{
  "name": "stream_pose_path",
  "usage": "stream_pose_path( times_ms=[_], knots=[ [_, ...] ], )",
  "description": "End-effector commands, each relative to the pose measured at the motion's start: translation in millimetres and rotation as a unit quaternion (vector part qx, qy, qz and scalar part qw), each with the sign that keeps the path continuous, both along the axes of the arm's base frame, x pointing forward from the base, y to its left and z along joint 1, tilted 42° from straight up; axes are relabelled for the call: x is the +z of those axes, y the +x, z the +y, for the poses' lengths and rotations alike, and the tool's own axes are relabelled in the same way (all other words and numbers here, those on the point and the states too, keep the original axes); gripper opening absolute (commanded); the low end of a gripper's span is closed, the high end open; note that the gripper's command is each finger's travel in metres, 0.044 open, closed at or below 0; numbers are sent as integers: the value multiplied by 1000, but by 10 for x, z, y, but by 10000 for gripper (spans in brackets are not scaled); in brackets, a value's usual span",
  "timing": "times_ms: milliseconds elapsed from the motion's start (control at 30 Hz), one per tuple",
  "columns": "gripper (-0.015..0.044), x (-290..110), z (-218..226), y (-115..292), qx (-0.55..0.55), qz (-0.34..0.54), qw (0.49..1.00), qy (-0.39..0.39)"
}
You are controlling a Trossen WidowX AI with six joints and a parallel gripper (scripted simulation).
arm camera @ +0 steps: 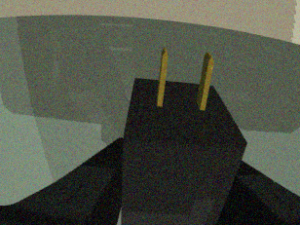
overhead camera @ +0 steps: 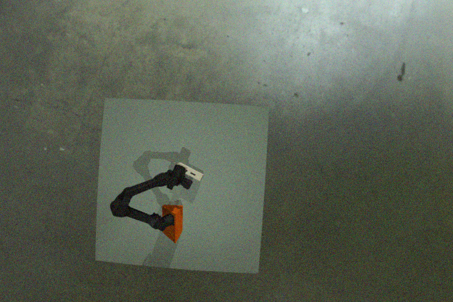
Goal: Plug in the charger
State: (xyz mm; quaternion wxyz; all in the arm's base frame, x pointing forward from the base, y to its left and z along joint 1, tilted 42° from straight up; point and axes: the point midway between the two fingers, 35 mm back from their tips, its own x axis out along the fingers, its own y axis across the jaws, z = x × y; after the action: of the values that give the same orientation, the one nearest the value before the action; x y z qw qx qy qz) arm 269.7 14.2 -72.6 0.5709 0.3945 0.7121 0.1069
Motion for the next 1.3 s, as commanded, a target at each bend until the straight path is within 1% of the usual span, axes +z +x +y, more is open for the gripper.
stream_pose_path(
  times_ms=[0, 1267],
  knots=[
    [0, 6, 0, 14, -2, 1, 1000, 1],
    [0, -4, -20, 72, -2, 0, 1000, 1]
  ],
)
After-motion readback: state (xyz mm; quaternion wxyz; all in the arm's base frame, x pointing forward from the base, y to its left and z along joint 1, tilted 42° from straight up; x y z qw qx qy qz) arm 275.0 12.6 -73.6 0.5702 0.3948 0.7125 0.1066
